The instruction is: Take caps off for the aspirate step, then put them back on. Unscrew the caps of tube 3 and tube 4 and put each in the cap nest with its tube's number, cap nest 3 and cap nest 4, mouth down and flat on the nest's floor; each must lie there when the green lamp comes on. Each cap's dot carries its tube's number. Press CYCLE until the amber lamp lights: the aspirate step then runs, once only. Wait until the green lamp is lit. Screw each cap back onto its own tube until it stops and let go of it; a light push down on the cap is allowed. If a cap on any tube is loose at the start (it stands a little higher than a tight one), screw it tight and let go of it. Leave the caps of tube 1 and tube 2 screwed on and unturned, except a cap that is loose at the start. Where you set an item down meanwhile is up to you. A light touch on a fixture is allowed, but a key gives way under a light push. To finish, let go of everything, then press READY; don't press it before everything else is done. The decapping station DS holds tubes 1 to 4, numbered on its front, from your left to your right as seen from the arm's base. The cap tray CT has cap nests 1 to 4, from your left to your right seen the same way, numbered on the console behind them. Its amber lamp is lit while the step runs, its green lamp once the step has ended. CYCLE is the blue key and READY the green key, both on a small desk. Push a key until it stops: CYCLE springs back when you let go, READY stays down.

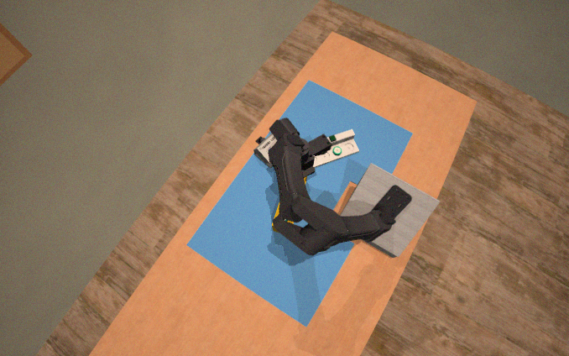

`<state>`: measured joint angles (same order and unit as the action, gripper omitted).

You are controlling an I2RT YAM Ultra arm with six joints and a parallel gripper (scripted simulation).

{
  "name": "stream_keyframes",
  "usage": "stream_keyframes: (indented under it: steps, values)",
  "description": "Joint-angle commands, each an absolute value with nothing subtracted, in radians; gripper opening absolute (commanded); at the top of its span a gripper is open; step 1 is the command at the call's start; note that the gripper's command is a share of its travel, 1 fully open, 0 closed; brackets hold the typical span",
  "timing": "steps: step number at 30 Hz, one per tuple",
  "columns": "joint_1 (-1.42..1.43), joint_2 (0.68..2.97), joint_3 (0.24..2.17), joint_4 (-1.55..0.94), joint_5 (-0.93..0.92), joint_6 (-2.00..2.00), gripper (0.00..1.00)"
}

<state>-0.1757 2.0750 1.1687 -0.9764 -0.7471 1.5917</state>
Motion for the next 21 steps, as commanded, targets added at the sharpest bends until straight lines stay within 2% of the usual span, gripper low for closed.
stream_keyframes:
  steps: [1, 21]
  values:
    - [-0.182, 2.07, 1.174, -0.977, -0.748, 1.596, 0.0]
    - [-0.182, 2.07, 1.174, -0.977, -0.748, 0.746, 0.0]
